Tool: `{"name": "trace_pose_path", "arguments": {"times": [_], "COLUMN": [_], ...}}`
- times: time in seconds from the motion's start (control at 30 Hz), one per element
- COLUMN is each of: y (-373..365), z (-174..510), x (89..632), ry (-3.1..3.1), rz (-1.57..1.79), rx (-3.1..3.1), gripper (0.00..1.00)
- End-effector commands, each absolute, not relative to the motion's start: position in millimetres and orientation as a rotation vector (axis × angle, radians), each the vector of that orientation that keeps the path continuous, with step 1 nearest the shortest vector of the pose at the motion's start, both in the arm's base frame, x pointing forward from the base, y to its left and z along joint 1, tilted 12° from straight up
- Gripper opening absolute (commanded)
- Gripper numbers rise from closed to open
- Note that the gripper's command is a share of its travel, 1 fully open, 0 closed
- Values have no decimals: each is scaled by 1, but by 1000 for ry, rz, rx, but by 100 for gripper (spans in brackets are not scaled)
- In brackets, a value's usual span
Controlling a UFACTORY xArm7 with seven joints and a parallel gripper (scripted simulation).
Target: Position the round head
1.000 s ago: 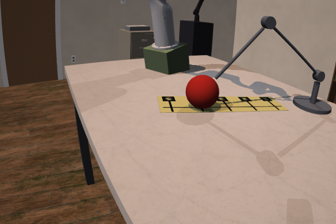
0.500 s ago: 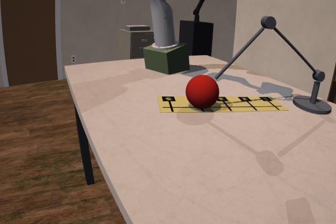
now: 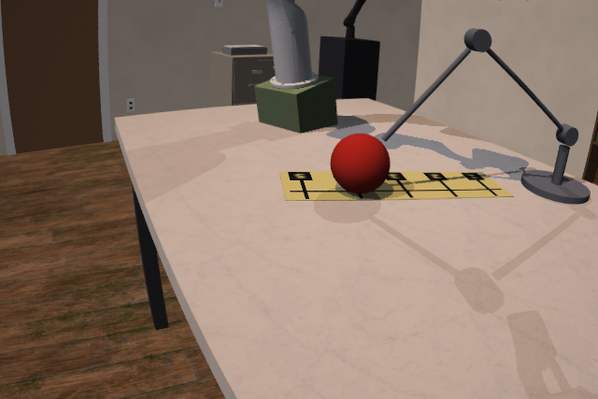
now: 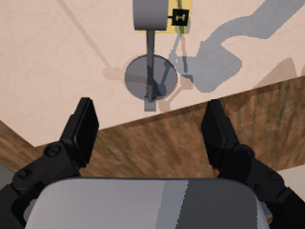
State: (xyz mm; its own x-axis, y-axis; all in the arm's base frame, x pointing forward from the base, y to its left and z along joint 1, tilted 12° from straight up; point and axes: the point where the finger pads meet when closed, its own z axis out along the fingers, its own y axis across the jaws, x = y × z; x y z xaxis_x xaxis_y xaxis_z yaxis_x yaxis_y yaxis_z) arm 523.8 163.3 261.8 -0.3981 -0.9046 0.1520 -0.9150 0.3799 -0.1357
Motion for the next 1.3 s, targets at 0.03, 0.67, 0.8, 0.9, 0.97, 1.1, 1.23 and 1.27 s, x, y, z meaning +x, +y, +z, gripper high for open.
{"name": "trace_pose_path", "arguments": {"times": [0.03,0.67,0.8,0.9,0.97,1.1,1.23,1.27], "y": [165,156,154,153,151,149,148,148], "z": [252,212,202,194,189,179,174,171], "x": [527,529,530,530,530,531,531,532], "ry": [-2562,-2562,-2562,-2561,-2561,-2561,-2561,-2561], "rz": [311,309,309,309,309,309,309,309], "rx": [1692,1693,1692,1692,1692,1692,1691,1691], "gripper": [100,100,100,100,100,100,100,100]}}
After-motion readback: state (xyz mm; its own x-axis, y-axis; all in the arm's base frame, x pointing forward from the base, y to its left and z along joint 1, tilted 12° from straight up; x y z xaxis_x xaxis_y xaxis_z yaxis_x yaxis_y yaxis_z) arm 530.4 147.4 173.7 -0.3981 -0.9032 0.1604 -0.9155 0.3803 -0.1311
